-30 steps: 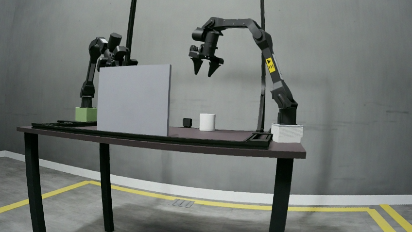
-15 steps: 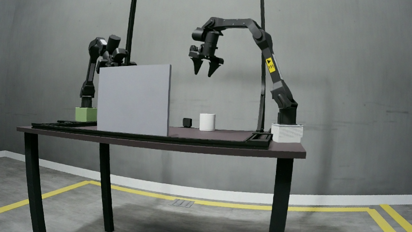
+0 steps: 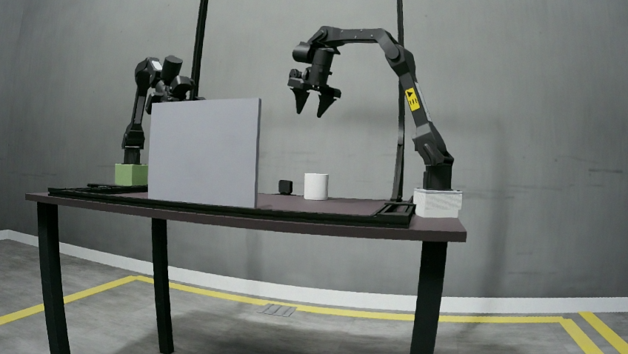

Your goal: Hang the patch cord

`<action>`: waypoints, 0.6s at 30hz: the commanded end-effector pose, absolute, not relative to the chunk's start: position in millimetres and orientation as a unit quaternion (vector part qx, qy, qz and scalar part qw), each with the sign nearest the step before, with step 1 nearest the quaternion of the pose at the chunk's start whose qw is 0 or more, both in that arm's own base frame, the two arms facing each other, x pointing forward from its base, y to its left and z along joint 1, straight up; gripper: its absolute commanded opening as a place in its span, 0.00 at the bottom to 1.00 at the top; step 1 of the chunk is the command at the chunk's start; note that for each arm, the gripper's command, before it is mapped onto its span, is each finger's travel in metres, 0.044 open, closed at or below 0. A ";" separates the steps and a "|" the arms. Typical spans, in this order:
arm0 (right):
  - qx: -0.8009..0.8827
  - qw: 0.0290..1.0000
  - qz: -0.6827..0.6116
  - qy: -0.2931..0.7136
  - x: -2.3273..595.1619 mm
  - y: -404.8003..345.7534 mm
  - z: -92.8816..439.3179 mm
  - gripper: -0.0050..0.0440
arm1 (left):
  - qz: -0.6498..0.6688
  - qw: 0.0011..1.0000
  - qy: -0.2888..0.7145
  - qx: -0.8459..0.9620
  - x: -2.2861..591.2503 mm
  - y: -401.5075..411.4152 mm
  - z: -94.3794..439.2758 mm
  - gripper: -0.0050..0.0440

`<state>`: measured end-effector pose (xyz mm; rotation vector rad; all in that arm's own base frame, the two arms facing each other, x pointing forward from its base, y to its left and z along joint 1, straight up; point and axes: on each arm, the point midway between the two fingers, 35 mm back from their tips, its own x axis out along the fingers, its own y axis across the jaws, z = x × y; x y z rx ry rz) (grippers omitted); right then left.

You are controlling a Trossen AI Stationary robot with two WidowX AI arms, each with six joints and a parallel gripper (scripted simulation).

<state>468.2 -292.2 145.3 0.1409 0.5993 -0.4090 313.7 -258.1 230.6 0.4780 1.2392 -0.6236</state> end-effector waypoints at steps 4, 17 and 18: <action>0.057 0.937 -0.200 0.280 464.0 -292.0 159.1 0.15 | -0.287 0.747 0.559 0.216 310.8 -256.7 237.9 1.00; 0.055 0.937 -0.198 0.282 463.2 -291.5 156.3 0.15 | -0.287 0.747 0.559 0.216 310.8 -256.7 237.9 1.00; 0.055 0.937 -0.198 0.281 463.2 -291.4 156.4 0.15 | -0.287 0.747 0.559 0.216 310.8 -256.7 237.9 1.00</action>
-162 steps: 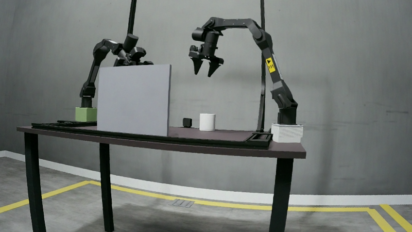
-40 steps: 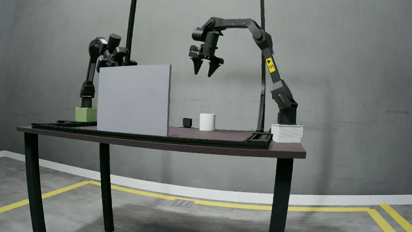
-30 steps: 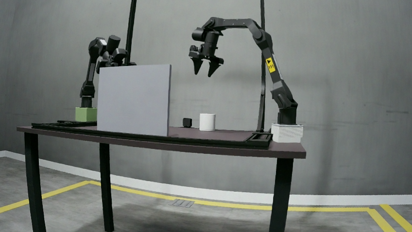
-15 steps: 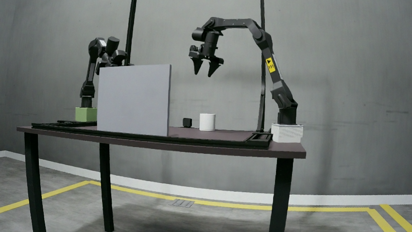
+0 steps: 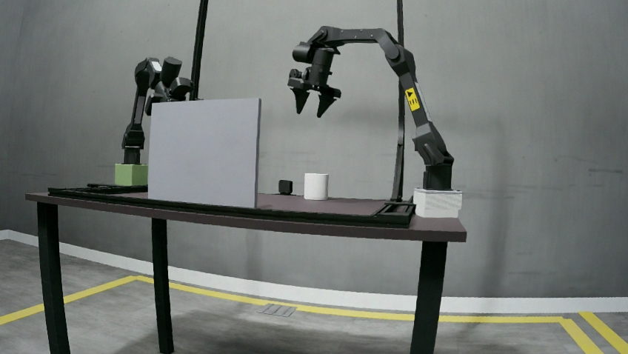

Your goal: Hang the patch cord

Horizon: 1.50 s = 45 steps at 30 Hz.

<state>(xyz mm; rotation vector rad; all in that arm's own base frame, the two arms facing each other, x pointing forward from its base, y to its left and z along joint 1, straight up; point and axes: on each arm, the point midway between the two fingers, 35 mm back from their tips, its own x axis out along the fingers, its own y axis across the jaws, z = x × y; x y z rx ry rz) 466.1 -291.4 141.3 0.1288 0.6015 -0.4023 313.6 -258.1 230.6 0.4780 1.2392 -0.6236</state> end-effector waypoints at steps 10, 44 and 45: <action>0.057 0.936 -0.198 0.286 463.6 -292.2 149.5 0.15 | -0.287 0.747 0.559 0.216 310.8 -256.7 237.9 1.00; 0.056 0.937 -0.198 0.281 464.2 -298.1 124.6 0.15 | -0.286 0.760 0.544 0.213 315.2 -258.4 242.1 1.00; 0.056 0.937 -0.198 0.281 464.2 -298.1 124.6 0.15 | -0.286 0.765 0.537 0.211 318.6 -260.5 242.8 1.00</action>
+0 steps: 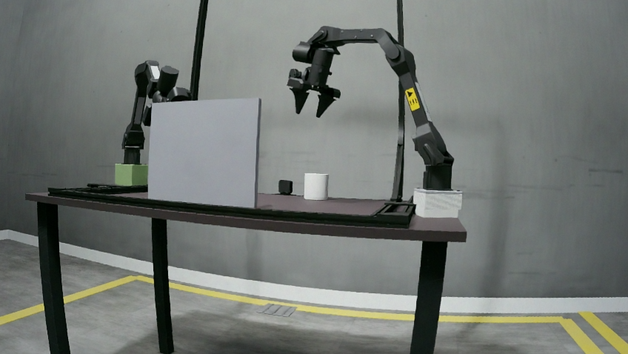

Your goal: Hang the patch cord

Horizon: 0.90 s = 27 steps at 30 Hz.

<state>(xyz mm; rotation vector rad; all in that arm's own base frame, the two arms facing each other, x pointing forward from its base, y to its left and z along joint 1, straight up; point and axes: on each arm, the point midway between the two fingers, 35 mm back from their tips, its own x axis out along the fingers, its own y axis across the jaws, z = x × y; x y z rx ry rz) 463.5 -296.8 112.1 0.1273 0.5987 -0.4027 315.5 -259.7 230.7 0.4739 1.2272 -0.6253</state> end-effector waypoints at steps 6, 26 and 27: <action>0.056 0.937 -0.198 0.281 464.2 -298.1 124.6 0.15 | -0.287 0.800 0.488 0.199 340.1 -273.8 253.0 1.00; 0.056 0.937 -0.198 0.281 464.2 -298.1 124.6 0.15 | -0.262 0.936 0.208 0.109 427.3 -320.7 350.7 1.00; 0.056 0.937 -0.198 0.281 464.2 -298.1 124.6 0.15 | -0.260 0.940 0.193 0.103 430.2 -322.1 357.4 1.00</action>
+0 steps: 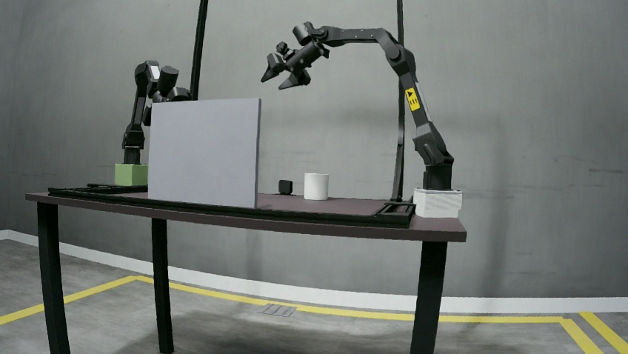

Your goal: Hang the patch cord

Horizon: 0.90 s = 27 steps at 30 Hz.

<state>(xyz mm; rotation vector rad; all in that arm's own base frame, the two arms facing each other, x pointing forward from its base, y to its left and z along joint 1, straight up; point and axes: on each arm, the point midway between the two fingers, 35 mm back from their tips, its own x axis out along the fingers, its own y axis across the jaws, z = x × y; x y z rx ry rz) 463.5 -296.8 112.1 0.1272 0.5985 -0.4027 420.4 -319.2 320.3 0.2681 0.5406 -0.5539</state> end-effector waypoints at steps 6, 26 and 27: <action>0.056 0.937 -0.198 0.281 464.2 -298.1 124.6 0.15 | -0.245 0.962 0.104 0.065 443.7 -326.0 398.6 1.00; 0.056 0.937 -0.198 0.281 464.2 -298.1 124.6 0.15 | -0.189 0.967 -0.158 -0.072 444.5 -306.5 524.9 1.00; 0.056 0.937 -0.198 0.281 464.2 -298.1 124.6 0.15 | -0.189 0.967 -0.158 -0.072 444.5 -306.5 524.9 1.00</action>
